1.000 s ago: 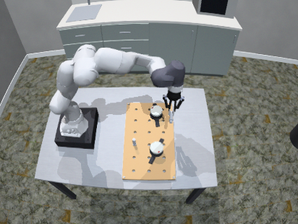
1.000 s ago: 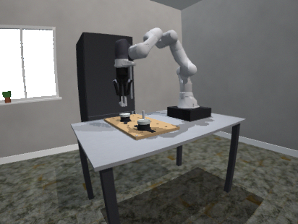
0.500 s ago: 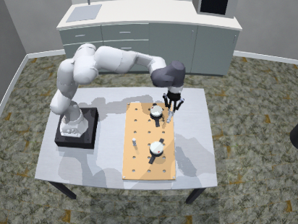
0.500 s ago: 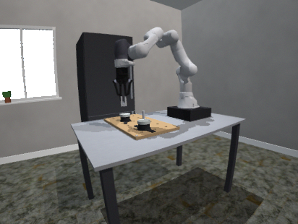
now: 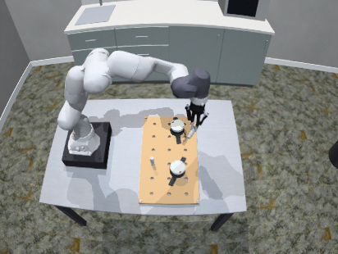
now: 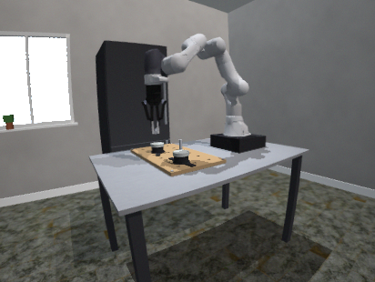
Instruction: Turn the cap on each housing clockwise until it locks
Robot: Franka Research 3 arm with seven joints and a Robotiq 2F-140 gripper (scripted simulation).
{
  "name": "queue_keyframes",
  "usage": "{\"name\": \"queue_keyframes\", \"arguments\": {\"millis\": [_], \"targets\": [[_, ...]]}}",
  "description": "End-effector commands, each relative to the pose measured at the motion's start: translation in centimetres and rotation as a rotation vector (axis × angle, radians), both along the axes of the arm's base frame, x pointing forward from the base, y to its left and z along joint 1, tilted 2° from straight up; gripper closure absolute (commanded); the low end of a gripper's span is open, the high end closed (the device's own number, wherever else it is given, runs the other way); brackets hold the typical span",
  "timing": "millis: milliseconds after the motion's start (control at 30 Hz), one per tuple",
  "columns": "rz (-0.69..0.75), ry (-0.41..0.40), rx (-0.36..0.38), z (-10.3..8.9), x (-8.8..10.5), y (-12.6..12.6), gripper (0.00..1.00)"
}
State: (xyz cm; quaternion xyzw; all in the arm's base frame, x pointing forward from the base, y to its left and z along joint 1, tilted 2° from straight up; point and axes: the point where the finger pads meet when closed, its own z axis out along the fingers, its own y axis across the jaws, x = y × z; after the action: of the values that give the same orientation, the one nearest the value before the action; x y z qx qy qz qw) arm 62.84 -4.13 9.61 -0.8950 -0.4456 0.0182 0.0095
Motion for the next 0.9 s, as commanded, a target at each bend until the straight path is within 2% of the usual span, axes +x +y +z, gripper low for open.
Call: {"name": "queue_keyframes", "arguments": {"millis": [0,367,700,867], "targets": [[-0.061,-0.01,-0.004,0.29,0.3,0.07,0.9],[-0.188,-0.01,-0.009,0.28,0.29,0.07,0.9],[-0.439,-0.01,-0.018,0.29,0.29,0.07,0.9],[-0.521,-0.01,-0.021,0.29,0.3,0.07,0.9]]}}
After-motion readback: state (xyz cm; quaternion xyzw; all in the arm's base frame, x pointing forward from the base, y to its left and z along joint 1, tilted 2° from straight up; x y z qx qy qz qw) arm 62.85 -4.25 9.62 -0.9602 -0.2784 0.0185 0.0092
